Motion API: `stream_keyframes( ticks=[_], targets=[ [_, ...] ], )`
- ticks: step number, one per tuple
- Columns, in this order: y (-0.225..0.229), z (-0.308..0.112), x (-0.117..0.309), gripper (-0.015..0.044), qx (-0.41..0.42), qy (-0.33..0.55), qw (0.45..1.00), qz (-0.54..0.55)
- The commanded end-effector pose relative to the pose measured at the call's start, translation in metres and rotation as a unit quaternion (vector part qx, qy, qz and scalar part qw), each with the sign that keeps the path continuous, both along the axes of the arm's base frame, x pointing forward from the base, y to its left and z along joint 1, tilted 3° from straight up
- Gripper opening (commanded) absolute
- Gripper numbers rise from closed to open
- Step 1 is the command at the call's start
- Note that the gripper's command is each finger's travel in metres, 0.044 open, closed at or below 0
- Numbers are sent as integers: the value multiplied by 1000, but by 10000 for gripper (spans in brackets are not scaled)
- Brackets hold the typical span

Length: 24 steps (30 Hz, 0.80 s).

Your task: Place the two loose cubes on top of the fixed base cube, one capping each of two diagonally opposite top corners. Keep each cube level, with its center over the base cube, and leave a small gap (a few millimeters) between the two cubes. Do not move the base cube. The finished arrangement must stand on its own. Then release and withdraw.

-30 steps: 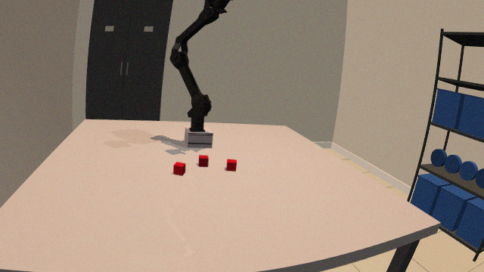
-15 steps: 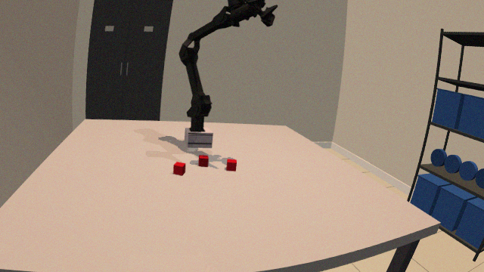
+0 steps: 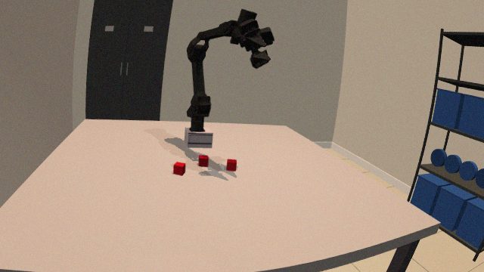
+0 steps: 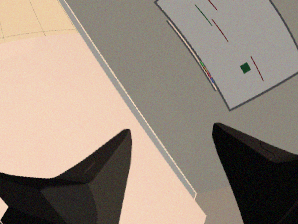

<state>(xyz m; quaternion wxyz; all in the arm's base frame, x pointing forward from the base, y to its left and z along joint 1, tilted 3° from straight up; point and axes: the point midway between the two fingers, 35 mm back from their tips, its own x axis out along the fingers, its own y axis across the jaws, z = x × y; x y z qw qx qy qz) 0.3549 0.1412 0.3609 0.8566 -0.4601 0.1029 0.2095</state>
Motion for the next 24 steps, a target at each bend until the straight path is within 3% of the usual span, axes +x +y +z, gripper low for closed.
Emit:
stream_keyframes(
  ticks=[1,13,24],
  targets=[
    [-20,-55,7,265,-70,76,995,-2],
    [-89,-185,-18,265,-208,302,930,23],
    [-140,-265,-87,265,-239,499,828,92]
  ],
)
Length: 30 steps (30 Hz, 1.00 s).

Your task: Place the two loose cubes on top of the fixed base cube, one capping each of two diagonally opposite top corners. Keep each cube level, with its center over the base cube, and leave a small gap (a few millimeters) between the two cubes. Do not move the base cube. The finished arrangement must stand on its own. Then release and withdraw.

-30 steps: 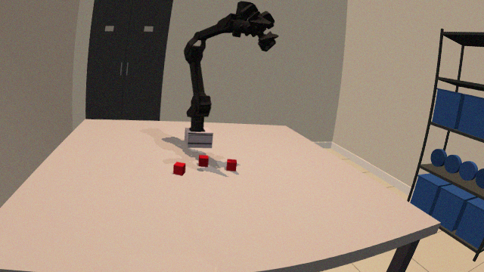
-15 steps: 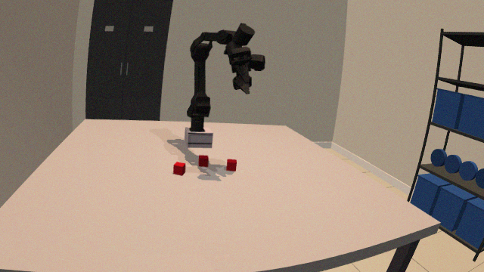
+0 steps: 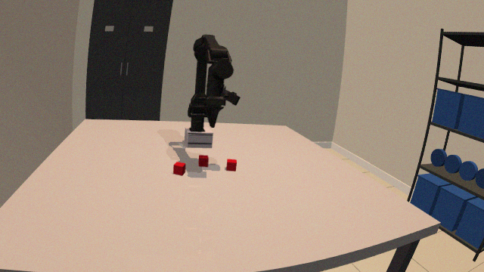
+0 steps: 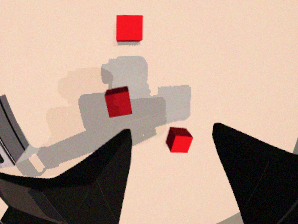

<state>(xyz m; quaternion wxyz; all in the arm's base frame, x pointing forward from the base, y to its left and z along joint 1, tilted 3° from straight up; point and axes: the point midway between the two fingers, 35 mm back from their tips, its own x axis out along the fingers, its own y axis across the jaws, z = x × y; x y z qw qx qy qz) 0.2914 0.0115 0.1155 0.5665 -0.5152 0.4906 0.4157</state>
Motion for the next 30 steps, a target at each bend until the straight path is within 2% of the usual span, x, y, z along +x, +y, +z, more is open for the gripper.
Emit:
stream_keyframes(
  ticks=[1,11,19,30],
  targets=[
    [-13,-23,-28,265,3,80,997,13],
    [-15,-28,-34,265,4,96,995,16],
    [-17,-87,-35,265,4,96,995,16],
    [-17,-104,-35,265,4,96,995,16]
  ],
)
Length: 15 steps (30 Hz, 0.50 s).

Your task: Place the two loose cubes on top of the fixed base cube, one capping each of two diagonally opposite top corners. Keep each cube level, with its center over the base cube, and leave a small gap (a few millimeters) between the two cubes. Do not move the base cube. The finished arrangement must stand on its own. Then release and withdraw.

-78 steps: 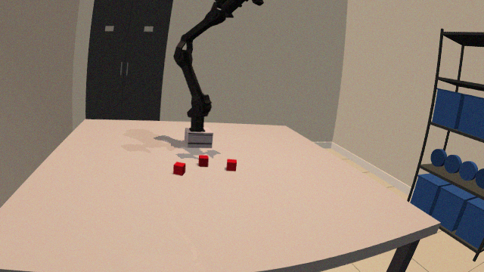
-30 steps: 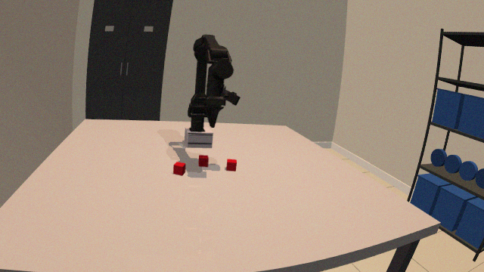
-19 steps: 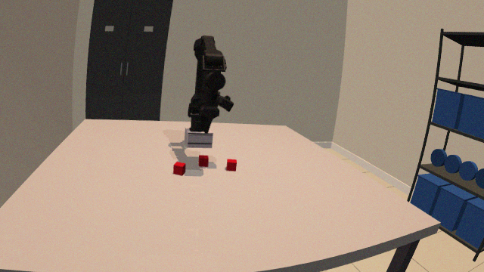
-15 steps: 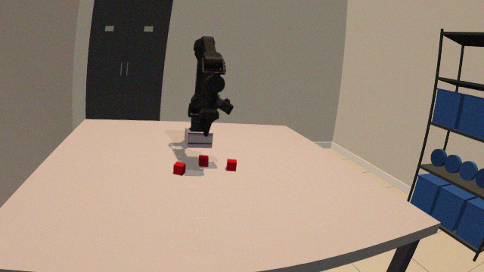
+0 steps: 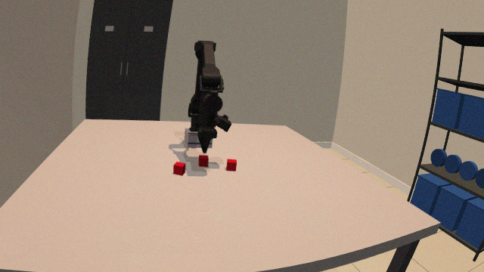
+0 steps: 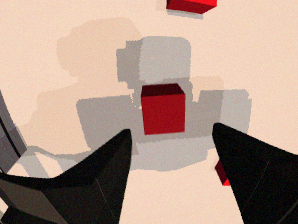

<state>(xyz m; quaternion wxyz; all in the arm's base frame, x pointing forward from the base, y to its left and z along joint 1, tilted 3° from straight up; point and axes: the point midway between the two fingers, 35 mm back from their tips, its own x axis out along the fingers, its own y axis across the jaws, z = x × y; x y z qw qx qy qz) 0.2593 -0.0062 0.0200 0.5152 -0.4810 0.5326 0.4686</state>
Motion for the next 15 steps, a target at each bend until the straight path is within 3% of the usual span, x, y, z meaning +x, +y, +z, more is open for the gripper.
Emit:
stream_keyframes(
  ticks=[1,15],
  targets=[
    [1,-8,-3,265,3,6,1000,3],
    [0,-29,-3,265,3,6,1000,3]
  ],
)
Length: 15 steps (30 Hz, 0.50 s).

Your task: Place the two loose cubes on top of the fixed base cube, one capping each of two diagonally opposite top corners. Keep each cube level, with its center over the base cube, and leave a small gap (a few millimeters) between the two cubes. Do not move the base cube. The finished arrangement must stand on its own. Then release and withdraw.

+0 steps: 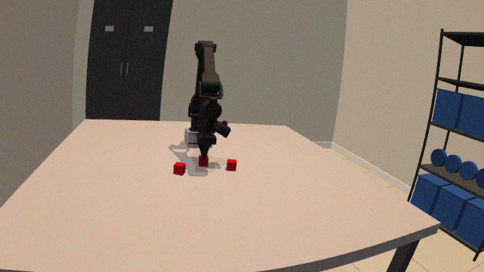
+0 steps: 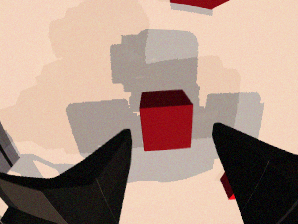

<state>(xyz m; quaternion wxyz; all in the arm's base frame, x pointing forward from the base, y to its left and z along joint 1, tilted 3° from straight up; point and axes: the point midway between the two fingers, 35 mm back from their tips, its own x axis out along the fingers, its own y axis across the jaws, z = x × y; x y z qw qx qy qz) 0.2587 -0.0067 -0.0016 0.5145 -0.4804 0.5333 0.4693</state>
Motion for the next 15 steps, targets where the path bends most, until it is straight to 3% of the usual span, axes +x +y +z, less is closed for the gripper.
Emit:
stream_keyframes(
  ticks=[1,9,15],
  targets=[
    [1,-9,-3,265,3,4,1000,2],
    [0,-20,-4,265,3,5,1000,2],
    [0,-20,-4,107,3,5,1000,2]
  ],
)
